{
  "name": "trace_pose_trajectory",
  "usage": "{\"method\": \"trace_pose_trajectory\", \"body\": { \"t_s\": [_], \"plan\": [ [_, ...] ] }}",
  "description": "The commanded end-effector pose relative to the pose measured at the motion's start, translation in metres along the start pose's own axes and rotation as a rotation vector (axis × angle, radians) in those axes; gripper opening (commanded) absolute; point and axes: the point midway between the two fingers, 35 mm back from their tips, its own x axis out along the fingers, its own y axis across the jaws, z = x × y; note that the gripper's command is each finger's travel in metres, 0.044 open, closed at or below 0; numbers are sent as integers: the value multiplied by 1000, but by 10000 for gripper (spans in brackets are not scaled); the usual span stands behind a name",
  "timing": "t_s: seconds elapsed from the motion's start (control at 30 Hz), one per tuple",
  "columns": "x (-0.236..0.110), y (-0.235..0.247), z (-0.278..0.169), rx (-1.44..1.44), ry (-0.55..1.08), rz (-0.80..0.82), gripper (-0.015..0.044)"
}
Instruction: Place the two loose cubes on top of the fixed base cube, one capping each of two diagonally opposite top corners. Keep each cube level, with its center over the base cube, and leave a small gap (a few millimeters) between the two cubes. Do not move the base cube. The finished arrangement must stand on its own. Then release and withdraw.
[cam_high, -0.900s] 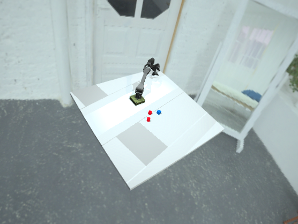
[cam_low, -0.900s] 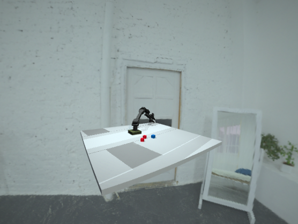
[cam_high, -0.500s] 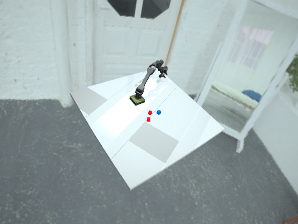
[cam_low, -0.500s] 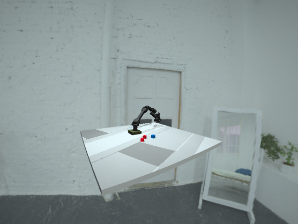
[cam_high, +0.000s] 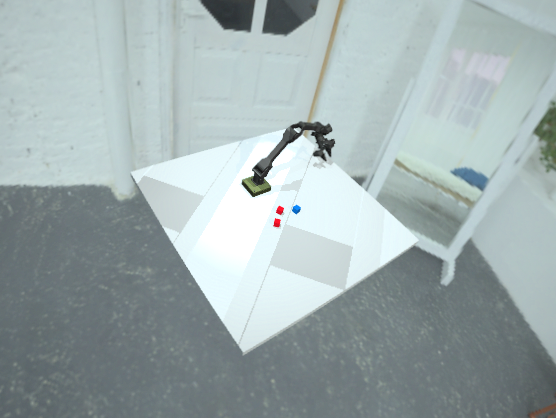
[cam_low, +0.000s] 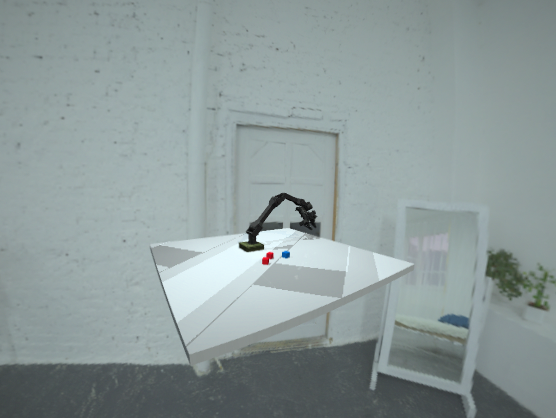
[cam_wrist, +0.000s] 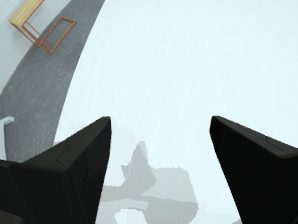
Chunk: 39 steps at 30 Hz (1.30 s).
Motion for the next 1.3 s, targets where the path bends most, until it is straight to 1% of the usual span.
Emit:
{"method": "trace_pose_trajectory", "body": {
  "t_s": [0.0, 0.3, 0.63, 0.93, 1.27],
  "plan": [
    [18, -32, 34, 35, 28, -74, 265],
    [45, -116, 113, 168, 86, -218, 265],
    [51, -223, 173, 337, 159, -353, 265],
    [39, -320, 198, 507, 227, -449, 265],
    [9, -417, 198, 726, 297, -530, 265]
  ]
}}
